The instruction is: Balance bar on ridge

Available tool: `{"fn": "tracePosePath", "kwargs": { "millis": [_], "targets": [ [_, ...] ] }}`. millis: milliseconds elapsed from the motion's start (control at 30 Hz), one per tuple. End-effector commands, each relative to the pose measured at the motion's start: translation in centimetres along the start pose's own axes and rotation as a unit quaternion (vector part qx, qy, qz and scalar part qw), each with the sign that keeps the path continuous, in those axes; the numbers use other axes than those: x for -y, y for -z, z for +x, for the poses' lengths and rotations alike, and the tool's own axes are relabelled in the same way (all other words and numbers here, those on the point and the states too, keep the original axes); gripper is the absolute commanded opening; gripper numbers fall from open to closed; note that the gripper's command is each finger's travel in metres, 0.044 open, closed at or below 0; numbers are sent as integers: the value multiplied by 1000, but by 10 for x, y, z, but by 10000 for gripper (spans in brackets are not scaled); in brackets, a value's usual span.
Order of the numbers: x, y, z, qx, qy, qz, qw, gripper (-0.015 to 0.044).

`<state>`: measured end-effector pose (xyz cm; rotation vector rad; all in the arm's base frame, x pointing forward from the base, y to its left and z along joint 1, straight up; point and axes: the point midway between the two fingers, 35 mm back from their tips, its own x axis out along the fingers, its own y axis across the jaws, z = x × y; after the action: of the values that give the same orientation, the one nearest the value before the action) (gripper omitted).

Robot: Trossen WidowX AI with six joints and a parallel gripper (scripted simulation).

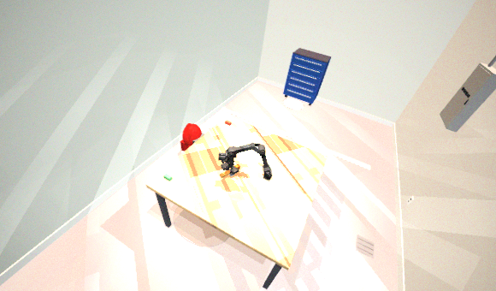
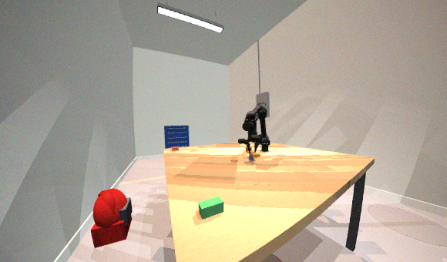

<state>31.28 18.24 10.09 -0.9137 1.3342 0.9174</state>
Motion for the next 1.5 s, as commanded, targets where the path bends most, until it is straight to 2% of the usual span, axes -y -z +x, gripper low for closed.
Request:
{"fn": "tracePosePath", "kwargs": {
  "millis": [0, 1467],
  "targets": [
    [0, 1, 2, -3, 1, 0, 1000, 0],
    [0, 1, 5, -3, 1, 0, 1000, 0]
  ]
}}
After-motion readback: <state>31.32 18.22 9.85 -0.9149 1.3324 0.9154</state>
